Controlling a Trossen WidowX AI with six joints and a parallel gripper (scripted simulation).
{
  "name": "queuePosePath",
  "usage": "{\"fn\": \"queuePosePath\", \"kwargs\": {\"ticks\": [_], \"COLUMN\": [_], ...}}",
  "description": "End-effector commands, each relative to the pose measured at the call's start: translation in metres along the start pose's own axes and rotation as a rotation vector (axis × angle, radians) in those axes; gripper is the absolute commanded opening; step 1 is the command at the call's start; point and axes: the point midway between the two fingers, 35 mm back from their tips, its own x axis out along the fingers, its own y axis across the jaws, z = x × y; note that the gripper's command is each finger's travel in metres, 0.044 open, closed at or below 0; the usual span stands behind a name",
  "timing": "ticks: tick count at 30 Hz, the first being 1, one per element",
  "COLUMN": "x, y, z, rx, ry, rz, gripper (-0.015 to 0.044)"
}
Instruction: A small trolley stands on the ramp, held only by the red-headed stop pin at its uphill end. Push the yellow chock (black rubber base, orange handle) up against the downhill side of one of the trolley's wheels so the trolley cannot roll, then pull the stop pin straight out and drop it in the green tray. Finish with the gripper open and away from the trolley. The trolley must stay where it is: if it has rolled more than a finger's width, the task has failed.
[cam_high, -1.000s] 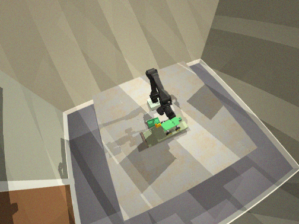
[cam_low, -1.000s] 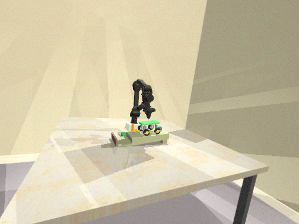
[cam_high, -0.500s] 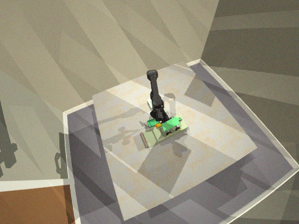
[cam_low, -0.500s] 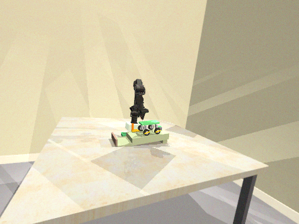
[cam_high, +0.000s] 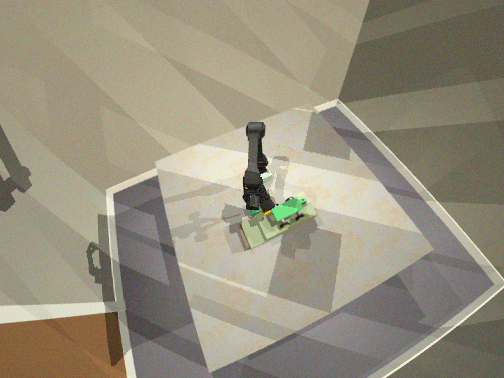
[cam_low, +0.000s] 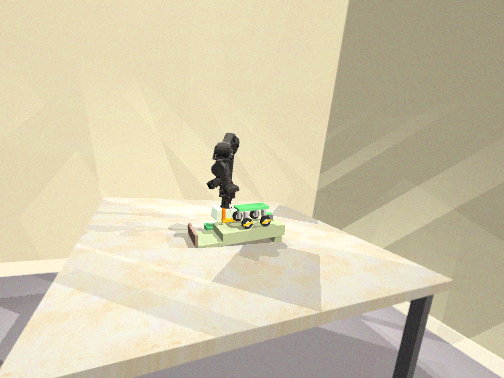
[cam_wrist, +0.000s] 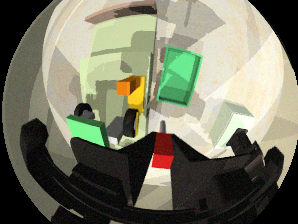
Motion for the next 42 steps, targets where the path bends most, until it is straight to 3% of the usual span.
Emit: {"fn": "queuePosePath", "kwargs": {"ticks": [1, 12, 42], "x": [-0.003, -0.007, -0.006], "y": [-0.001, -0.001, -0.003], "z": [0.017, 0.036, 0.03], "rx": [-0.002, 0.037, 0.95], "ry": [-0.006, -0.014, -0.137], "rz": [-0.001, 0.002, 0.13], "gripper": [0.0, 0.0, 0.0]}}
